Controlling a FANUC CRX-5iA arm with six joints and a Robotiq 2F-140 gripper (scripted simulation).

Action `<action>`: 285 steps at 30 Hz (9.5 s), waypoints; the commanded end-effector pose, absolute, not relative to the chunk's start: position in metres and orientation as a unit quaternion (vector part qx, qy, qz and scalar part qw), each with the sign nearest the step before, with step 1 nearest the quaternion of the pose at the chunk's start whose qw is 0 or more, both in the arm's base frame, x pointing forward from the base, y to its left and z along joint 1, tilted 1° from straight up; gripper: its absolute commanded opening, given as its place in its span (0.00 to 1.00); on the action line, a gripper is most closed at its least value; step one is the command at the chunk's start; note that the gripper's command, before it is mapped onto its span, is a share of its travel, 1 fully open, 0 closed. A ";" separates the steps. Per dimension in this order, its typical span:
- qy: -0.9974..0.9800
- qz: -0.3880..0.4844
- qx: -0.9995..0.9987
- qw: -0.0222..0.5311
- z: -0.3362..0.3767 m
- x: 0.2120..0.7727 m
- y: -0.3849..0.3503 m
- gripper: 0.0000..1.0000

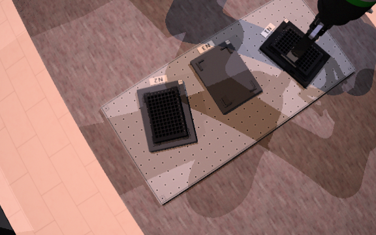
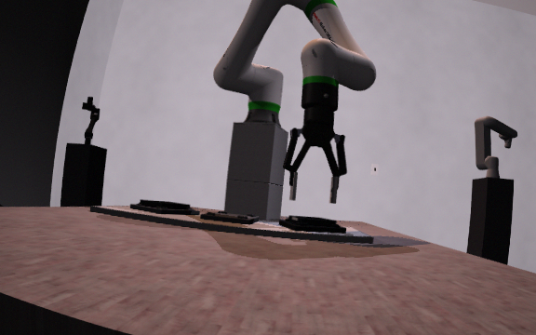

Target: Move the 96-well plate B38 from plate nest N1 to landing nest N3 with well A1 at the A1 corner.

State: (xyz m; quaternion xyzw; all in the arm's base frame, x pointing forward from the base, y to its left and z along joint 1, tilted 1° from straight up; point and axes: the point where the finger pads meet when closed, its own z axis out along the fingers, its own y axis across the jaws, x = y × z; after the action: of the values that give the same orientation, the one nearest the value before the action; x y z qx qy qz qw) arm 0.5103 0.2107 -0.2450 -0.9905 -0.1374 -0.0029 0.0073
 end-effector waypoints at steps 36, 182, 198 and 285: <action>-0.137 -0.003 -0.990 0.007 -0.245 0.511 0.211 0.00; -0.137 -0.003 -0.990 0.007 -0.271 0.511 0.211 0.59; -0.137 -0.003 -0.990 0.007 -0.271 0.511 0.211 0.59; -0.137 -0.003 -0.990 0.007 -0.271 0.511 0.211 0.66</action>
State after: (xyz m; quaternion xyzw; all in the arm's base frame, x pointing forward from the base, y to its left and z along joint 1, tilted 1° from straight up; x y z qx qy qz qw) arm 0.5106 0.2111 -0.2711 -0.9905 -0.1374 -0.0027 0.0074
